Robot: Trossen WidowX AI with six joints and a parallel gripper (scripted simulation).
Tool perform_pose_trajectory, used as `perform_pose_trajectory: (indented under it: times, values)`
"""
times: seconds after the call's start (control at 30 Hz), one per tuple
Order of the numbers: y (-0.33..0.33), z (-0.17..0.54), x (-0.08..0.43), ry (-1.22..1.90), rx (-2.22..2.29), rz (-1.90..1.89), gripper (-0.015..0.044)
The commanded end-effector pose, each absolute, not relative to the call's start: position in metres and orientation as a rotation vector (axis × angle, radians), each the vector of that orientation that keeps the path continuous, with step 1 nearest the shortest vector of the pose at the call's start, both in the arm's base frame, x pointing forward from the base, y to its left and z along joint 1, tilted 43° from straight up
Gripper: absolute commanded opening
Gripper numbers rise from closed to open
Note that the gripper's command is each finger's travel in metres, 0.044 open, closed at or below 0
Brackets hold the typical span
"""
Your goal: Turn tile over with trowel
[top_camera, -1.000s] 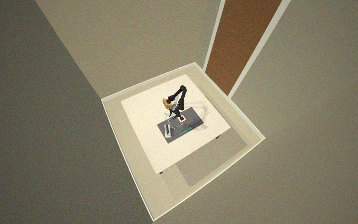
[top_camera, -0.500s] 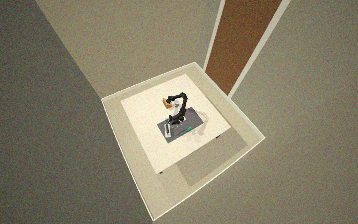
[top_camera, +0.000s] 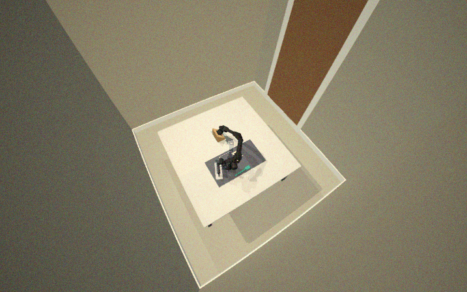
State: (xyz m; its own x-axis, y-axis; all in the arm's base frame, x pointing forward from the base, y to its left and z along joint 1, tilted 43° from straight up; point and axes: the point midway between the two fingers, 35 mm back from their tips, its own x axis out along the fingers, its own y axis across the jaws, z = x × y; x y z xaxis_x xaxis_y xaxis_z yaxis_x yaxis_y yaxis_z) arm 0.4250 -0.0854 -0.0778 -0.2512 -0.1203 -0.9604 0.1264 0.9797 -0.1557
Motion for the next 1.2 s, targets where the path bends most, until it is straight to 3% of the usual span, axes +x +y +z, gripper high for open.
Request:
perform_pose_trajectory:
  times: [0.0, 1.17]
  values:
    - [-0.088, -0.077, 0.429, 1.811, -0.007, -0.230, 0.0300]
    - [-0.095, -0.131, 0.416, 1.810, -0.007, -0.231, 0.0300]
